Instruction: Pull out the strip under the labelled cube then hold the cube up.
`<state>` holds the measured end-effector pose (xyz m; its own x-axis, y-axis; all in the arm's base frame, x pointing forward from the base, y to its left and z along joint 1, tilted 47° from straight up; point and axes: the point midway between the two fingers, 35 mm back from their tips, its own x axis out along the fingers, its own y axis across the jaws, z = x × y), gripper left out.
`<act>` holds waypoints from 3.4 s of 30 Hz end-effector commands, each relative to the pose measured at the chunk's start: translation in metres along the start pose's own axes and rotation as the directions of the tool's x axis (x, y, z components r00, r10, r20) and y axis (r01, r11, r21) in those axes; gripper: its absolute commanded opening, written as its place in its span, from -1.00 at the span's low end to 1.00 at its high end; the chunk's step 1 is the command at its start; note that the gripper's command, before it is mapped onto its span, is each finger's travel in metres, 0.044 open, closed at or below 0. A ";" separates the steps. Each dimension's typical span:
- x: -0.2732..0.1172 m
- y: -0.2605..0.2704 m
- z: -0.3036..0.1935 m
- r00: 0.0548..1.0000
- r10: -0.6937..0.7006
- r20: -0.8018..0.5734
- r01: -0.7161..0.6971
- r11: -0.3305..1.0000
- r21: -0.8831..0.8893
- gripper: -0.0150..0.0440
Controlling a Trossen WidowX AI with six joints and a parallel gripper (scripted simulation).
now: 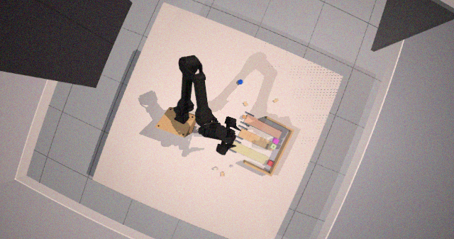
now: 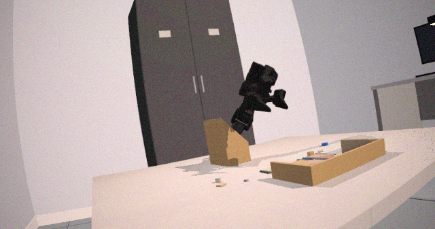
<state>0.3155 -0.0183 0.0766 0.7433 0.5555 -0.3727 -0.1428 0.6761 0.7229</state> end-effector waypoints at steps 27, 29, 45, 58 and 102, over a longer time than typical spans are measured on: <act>0.128 0.013 -0.043 0.578 0.013 -0.816 0.084 0.994 0.076 -0.49; 0.128 0.013 -0.043 0.578 0.013 -0.816 0.084 0.994 0.076 -0.49; 0.135 0.014 -0.055 0.578 0.012 -0.816 0.085 0.993 0.076 -0.49; 0.147 0.014 -0.072 0.579 0.012 -0.816 0.085 0.993 0.076 -0.49; 0.164 0.017 -0.104 0.578 0.016 -0.816 0.083 0.993 0.079 -0.49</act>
<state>0.3675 0.1334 -0.0331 -0.1063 0.7223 -0.6834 -0.0313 0.6845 0.7283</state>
